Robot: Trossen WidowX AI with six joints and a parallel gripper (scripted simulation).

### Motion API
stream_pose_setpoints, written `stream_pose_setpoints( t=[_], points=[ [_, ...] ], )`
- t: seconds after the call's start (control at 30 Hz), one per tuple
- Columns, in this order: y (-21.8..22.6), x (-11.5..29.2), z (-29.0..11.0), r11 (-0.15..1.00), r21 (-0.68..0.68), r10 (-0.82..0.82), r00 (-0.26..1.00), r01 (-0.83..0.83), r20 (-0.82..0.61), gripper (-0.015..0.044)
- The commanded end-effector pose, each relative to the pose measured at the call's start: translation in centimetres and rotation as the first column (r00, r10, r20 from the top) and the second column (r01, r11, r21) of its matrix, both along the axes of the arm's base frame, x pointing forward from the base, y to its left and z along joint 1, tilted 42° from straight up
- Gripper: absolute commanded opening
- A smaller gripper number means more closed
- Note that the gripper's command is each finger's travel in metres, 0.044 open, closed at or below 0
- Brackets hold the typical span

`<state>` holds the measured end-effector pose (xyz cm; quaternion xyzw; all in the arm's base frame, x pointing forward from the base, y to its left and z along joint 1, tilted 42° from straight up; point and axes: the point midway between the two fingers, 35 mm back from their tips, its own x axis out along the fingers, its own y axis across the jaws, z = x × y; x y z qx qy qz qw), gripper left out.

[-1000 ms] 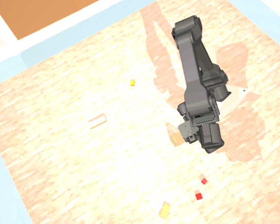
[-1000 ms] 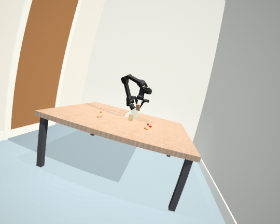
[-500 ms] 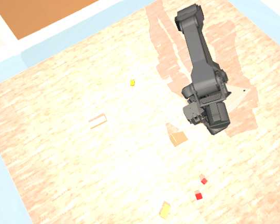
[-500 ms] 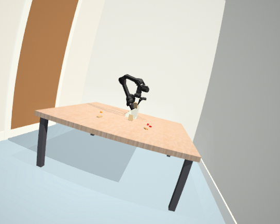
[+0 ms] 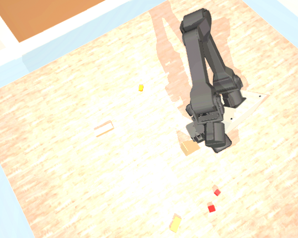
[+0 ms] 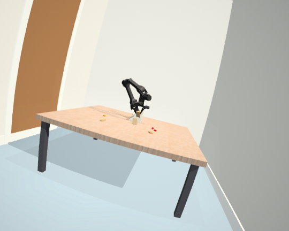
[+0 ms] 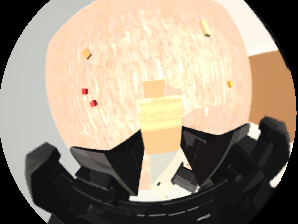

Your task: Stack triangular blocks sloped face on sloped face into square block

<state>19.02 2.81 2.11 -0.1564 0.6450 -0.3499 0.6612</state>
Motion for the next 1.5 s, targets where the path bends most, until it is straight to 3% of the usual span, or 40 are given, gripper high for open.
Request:
stream_pose_setpoints(
  t=[0.0,0.37,1.47],
  points=[
    [-1.1,0.3,-0.8,1.0,-0.008,0.006,1.0,-0.006,0.0,0.0],
    [-3.6,1.2,-2.7,1.0,-0.01,0.006,1.0,-0.006,0.001,0.0],
    [-4.0,1.4,-3.2,1.0,0.005,0.008,1.0,-0.008,-0.005,0.0]
  ],
)
